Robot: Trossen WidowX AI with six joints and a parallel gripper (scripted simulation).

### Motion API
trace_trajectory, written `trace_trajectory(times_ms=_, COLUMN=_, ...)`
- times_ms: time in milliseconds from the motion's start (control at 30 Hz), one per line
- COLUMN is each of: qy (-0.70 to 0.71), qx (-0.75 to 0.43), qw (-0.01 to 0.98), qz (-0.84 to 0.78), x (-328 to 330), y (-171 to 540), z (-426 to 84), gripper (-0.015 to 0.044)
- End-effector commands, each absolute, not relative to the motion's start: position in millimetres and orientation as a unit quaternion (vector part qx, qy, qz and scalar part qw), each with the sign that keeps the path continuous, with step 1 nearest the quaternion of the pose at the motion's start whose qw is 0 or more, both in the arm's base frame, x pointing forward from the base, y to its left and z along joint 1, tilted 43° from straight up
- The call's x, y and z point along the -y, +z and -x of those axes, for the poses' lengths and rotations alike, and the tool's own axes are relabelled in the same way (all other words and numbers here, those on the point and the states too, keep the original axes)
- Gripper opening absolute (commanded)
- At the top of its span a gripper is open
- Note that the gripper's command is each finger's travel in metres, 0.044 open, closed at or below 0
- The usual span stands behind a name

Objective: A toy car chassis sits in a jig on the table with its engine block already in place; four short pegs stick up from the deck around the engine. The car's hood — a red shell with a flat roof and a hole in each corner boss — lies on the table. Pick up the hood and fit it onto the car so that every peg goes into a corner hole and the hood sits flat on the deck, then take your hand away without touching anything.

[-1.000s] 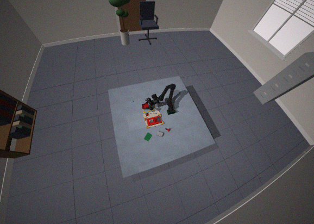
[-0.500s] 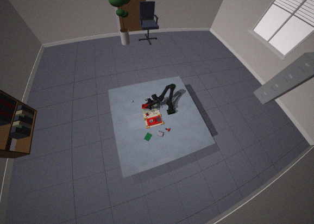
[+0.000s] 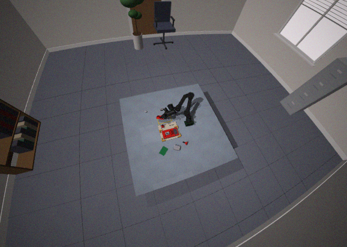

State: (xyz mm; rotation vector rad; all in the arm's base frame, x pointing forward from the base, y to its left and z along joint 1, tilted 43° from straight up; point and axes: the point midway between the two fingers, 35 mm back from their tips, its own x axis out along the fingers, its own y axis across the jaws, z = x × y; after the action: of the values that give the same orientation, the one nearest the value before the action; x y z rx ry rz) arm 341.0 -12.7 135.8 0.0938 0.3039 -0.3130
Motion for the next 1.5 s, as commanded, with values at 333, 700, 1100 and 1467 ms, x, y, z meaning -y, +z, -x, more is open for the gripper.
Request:
trace_trajectory(times_ms=333, qy=-0.182, qx=-0.116, qw=0.946, qz=-0.241, x=12.9, y=135.5, z=-340.9, gripper=0.0)
trace_trajectory(times_ms=700, qy=-0.199, qx=-0.084, qw=0.893, qz=-0.395, x=12.9, y=135.4, z=-340.9, gripper=0.0)
trace_trajectory(times_ms=1100, qy=-0.21, qx=-0.053, qw=0.822, qz=-0.526, x=12.9, y=135.3, z=-340.9, gripper=0.0)
trace_trajectory(times_ms=1467, qy=-0.215, qx=-0.02, qw=0.731, qz=-0.647, x=15.5, y=132.6, z=-340.1, gripper=0.0)
